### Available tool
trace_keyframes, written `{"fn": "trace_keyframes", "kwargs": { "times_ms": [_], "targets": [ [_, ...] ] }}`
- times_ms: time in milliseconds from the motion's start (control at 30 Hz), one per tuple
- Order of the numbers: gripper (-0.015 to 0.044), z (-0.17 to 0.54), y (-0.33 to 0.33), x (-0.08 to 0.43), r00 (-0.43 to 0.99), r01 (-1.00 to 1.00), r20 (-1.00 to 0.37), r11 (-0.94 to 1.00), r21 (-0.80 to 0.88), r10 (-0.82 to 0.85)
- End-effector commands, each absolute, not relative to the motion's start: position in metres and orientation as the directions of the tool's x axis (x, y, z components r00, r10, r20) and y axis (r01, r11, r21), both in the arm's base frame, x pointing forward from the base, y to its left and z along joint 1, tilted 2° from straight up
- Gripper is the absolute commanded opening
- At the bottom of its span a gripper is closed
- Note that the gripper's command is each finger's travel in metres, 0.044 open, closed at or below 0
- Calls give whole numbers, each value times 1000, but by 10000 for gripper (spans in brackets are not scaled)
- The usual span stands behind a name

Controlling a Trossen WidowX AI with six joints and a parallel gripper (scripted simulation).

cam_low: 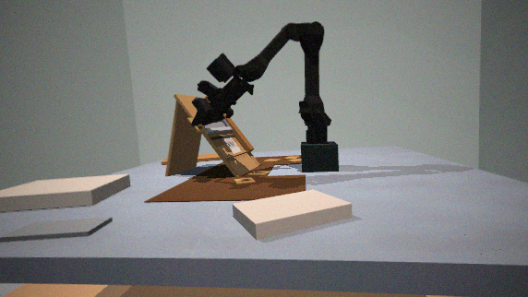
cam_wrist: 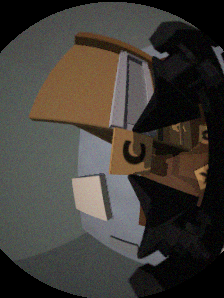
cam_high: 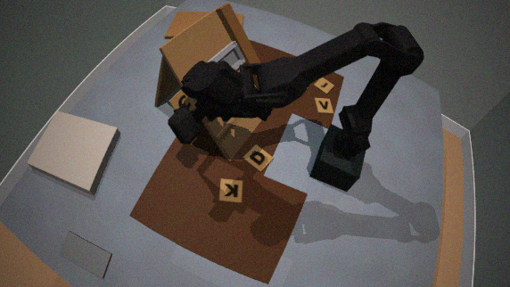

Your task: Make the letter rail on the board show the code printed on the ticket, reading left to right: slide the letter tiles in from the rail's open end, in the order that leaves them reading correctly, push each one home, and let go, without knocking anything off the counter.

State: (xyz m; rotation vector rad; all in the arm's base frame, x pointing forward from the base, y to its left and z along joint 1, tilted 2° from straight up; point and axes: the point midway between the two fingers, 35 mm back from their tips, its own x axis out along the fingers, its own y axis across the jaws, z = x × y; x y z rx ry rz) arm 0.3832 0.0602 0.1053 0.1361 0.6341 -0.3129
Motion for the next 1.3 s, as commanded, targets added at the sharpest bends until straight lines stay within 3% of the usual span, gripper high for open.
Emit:
{"fn": "trace_keyframes", "kwargs": {
  "times_ms": [0,1267],
  "targets": [
    [0,104,58,382,760,323,-603,946,25,-243],
    [0,104,40,376,759,323,-603,946,24,-244]
  ]
}}
